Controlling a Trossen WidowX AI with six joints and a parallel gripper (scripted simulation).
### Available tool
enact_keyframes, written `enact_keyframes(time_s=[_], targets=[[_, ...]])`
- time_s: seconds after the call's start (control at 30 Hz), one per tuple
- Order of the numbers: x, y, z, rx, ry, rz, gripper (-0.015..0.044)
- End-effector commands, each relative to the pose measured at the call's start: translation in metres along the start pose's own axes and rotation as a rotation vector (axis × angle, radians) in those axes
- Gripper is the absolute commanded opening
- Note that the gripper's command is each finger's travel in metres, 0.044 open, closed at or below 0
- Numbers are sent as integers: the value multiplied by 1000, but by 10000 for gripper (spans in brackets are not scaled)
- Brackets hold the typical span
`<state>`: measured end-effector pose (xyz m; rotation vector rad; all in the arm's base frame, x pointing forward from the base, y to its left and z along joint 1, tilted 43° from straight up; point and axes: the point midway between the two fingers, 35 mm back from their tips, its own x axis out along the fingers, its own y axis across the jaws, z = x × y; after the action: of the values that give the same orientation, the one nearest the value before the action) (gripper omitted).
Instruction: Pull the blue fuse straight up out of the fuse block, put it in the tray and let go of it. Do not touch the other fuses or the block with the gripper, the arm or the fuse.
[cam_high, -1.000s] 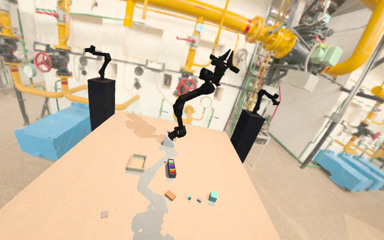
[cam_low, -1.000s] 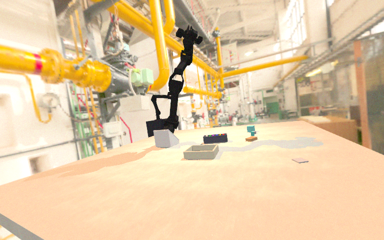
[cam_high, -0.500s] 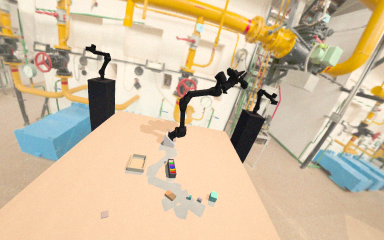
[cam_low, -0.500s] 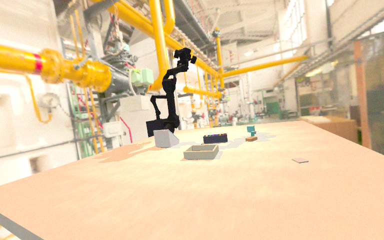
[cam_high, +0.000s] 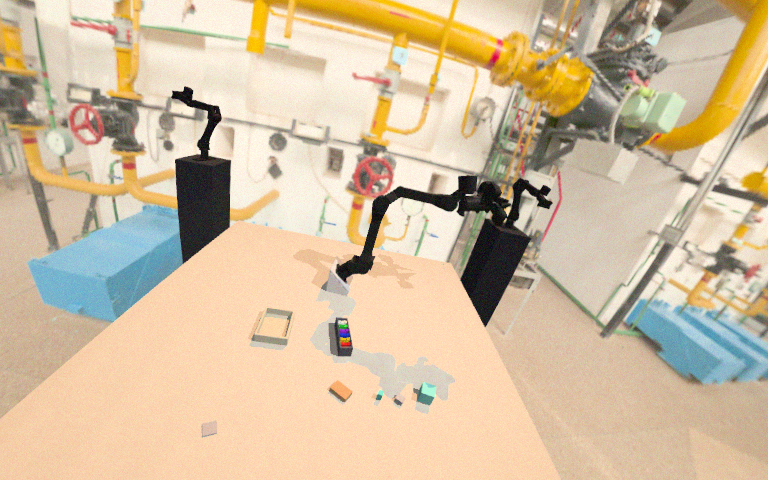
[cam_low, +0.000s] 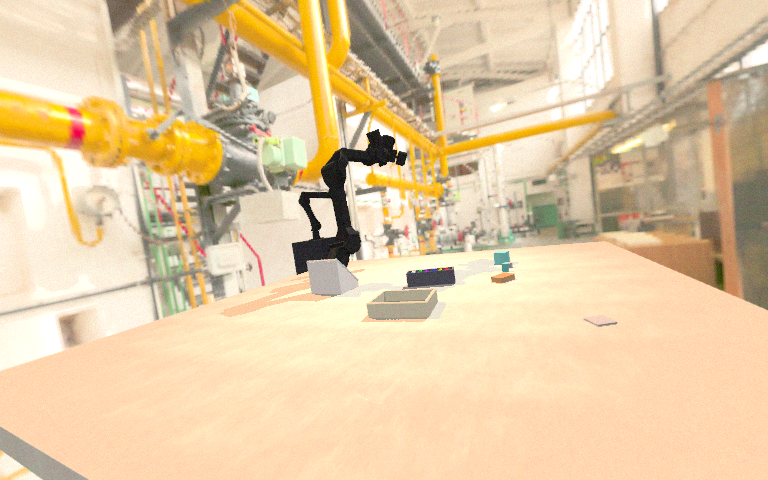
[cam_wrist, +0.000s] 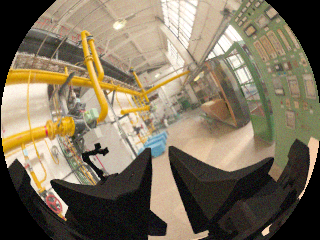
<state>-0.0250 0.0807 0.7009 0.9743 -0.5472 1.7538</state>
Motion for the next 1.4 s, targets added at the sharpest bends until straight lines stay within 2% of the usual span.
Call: enact_keyframes(time_s=[0.0,0.33,0.6,0.77,1.0,1.37], targets=[[8,-54,-41,-41,103,-158,73],[-12,-161,-95,-67,283,-458,73],[-66,-262,-133,17,423,-764,73],[-119,-319,-147,95,483,-976,73],[-211,-380,-156,230,527,-1278,73],[-355,-417,-144,458,466,-1668,73]])
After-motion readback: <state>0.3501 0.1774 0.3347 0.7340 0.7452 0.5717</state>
